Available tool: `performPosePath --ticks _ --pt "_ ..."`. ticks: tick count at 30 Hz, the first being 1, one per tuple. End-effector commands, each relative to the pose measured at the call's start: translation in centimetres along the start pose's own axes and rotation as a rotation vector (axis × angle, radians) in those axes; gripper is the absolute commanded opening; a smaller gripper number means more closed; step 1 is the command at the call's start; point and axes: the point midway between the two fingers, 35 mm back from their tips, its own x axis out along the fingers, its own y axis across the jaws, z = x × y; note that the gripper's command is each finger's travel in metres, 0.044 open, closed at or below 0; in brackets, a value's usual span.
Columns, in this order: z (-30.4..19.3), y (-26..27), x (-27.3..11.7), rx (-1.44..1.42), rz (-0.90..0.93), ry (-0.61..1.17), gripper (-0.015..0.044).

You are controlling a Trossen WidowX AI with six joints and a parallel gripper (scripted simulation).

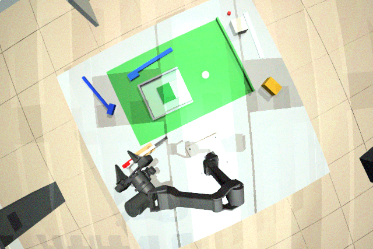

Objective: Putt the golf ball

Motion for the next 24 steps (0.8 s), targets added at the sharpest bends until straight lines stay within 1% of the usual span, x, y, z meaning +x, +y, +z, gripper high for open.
performPosePath --ticks 1,2,3,6,10,16,19,22,24 --pt "0.2 0.1 0.2 0.011 -0.001 -0.010 0.0426" --pt "0.7 0.3 0.6 0.043 -0.004 -0.040 0.0440" --pt "1.6 0.8 1.3 0.100 -0.006 -0.092 0.0440" --pt "5.2 2.9 3.4 0.340 0.029 -0.302 0.0440" --pt "9.9 6.1 4.2 0.717 0.175 -0.587 0.0440" --pt "13.6 8.9 3.2 1.124 0.418 -0.833 0.0440" --pt "15.0 10.1 2.1 1.357 0.590 -0.949 0.0440" --pt "16.1 11.1 0.5 1.635 0.824 -1.063 0.0440" --pt "16.3 11.3 0.0 1.721 0.905 -1.094 0.0440"
